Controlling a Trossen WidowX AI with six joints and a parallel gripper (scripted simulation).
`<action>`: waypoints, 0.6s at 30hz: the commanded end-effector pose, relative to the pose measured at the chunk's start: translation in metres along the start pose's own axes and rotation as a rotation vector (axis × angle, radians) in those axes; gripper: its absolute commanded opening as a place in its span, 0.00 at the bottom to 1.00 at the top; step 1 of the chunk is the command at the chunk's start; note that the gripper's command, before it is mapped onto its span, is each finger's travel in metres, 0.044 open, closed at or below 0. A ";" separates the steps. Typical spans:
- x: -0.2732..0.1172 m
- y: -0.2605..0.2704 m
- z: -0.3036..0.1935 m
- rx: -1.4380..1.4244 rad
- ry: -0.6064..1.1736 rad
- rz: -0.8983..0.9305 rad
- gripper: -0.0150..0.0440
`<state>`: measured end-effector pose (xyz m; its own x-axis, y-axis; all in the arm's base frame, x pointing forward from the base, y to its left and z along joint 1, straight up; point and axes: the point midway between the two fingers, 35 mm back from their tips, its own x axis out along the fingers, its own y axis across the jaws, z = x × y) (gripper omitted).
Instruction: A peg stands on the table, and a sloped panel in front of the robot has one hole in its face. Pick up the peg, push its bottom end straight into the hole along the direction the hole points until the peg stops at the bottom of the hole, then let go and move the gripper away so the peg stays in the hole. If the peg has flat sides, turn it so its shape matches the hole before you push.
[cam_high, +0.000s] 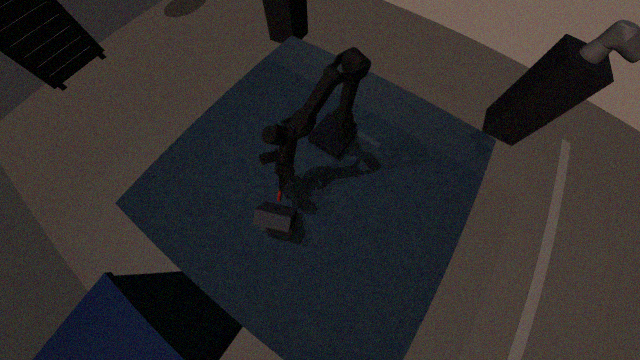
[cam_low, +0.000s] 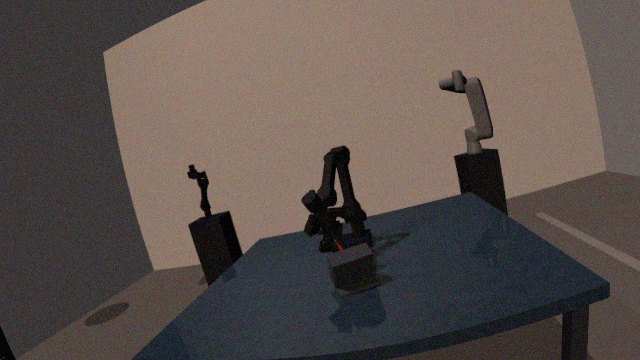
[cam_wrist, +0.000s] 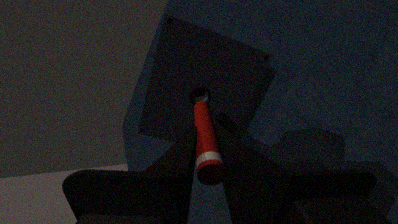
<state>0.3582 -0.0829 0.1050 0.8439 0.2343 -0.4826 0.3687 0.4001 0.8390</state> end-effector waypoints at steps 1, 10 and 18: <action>0.003 0.000 0.000 0.001 -0.004 0.000 0.25; 0.016 0.000 0.000 0.001 -0.004 0.001 0.25; 0.020 -0.002 -0.001 0.002 0.000 -0.001 0.25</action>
<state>0.3740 -0.0773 0.0927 0.8417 0.2364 -0.4855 0.3722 0.3973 0.8388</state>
